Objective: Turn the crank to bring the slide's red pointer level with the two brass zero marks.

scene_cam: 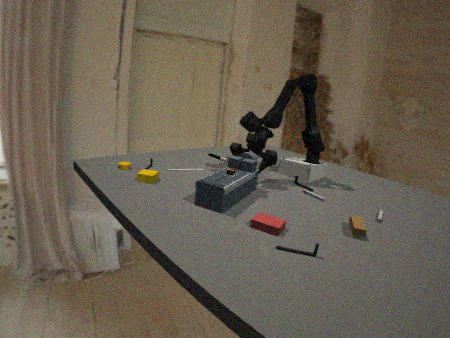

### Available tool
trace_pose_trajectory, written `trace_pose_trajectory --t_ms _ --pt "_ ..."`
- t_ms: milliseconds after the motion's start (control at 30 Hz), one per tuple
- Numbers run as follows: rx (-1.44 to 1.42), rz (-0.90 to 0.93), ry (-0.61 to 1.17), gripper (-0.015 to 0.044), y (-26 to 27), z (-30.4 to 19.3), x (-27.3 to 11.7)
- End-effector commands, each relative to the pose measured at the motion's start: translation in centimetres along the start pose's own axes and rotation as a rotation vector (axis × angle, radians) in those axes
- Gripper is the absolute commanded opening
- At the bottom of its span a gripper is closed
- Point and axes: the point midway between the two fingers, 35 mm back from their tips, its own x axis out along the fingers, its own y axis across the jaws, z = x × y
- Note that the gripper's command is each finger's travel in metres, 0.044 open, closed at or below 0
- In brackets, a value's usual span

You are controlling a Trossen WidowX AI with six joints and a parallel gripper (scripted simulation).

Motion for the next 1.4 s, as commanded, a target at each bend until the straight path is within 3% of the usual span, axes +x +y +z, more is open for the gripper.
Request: trace_pose_trajectory --t_ms 0,33,600,1367 --pt "-0.001 0.007 0.005 0.044 0.2 -0.6 0.5" --pt "-0.001 0.007 0.005 0.044 0.2 -0.6 0.5" --pt "-0.001 0.007 0.005 0.0 0.2 -0.6 0.5" --pt "0.0 0.008 0.005 0.0 1.2 -1.1 0.8"
